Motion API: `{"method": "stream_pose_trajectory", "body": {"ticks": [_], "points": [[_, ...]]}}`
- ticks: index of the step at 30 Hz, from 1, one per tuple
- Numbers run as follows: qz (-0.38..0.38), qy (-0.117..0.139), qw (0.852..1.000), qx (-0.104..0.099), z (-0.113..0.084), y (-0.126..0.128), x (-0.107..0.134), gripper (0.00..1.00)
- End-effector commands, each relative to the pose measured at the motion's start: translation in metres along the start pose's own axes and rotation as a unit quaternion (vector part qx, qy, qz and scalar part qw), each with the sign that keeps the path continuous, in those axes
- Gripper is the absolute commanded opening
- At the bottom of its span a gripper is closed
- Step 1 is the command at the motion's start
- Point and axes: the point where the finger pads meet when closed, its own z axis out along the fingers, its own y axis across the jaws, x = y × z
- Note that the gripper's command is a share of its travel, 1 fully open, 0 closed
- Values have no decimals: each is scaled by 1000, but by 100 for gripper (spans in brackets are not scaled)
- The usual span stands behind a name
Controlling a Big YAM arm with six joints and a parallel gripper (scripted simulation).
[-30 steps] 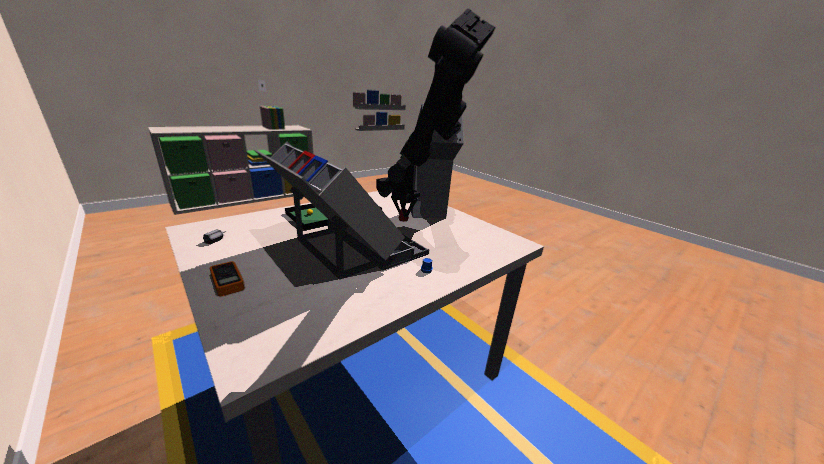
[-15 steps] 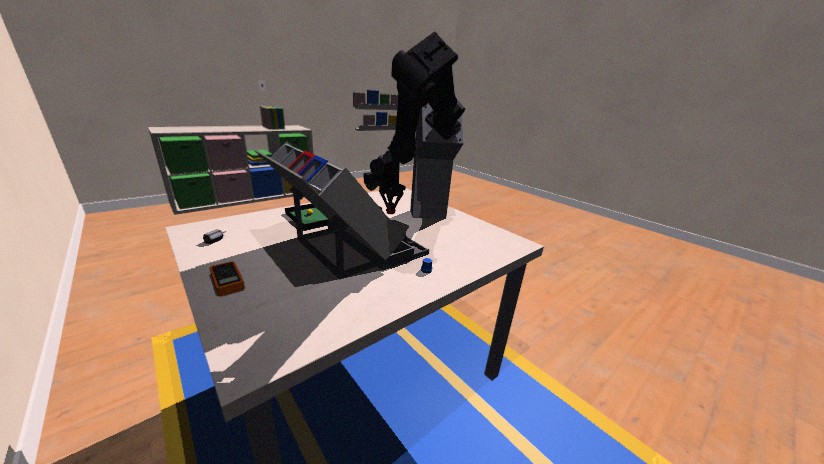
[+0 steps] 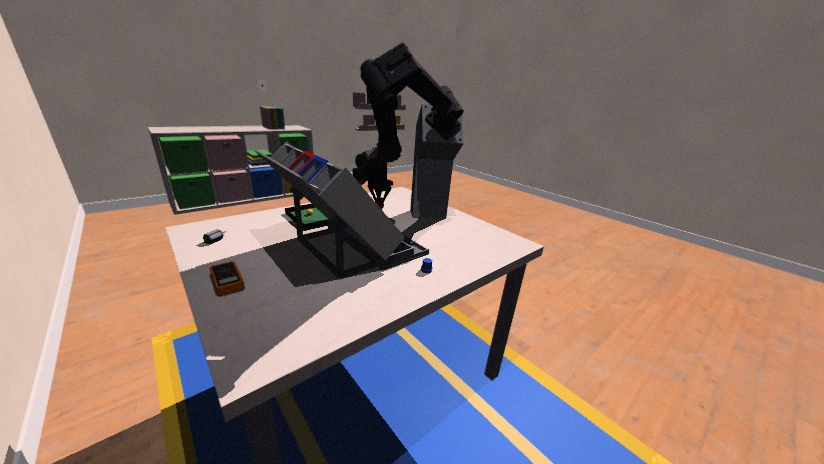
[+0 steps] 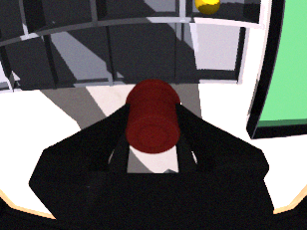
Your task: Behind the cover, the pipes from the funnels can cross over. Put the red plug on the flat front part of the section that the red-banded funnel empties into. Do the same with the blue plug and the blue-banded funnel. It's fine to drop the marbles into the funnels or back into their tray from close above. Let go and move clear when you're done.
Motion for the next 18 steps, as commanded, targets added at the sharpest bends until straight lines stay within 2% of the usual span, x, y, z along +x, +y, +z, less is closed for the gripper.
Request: {"method": "stream_pose_trajectory", "body": {"ticks": [1,6,7,9,18], "points": [[-9,-1,1000,7,-5,-23,-1,0],[-8,-1,1000,7,-5,-35,-1,0],[-19,-11,1000,6,-8,-35,-12,0],[-8,-1,1000,7,-5,-46,-1,0],[-13,-6,1000,6,-7,-64,-7,0]]}}
